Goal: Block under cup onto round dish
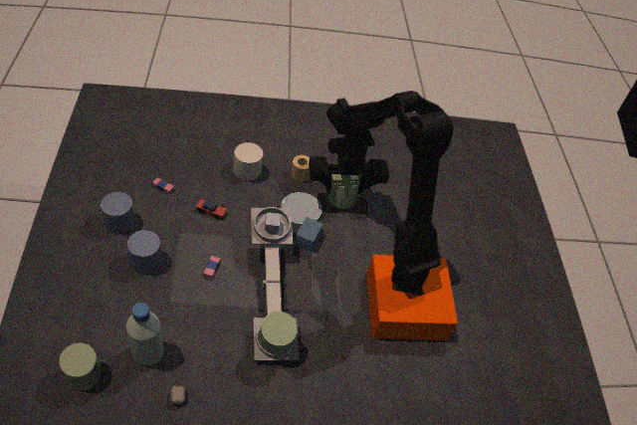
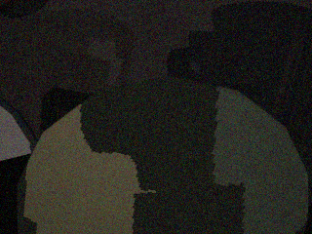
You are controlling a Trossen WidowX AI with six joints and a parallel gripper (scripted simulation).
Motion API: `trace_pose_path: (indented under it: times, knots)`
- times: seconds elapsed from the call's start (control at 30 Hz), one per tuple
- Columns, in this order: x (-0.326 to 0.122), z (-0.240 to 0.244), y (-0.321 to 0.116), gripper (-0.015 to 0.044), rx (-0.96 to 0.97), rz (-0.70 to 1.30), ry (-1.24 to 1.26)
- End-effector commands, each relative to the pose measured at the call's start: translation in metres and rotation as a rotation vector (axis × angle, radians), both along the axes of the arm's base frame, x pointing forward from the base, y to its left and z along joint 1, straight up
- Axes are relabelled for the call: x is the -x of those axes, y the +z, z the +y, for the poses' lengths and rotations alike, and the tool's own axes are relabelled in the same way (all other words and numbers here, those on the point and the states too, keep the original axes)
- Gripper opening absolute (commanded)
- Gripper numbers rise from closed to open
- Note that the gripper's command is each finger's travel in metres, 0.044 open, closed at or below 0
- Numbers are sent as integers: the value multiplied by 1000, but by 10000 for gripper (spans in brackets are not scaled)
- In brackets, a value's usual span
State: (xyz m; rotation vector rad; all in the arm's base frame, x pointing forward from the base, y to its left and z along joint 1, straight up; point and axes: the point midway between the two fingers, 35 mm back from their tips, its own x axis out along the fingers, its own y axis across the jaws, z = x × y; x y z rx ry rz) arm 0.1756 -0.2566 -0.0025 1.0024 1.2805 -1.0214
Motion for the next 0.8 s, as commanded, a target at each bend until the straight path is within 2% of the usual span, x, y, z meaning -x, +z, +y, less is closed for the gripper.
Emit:
trace_pose_path:
  times: [0.0, 0.1, 0.2, 0.4, 0.63, 0.77]
  knots:
    - [0, 0, 0, 368, 1, -1, 0]
    - [0, -1, 12, 440, 0, -1, 1]
    - [1, 1, 50, 440, -4, 0, 6]
    - [1, 2, 53, 440, -5, 0, 6]
    - [-16, 5, 68, 260, 57, 3, 134]
    - [-23, 10, 69, 260, 60, 6, 237]
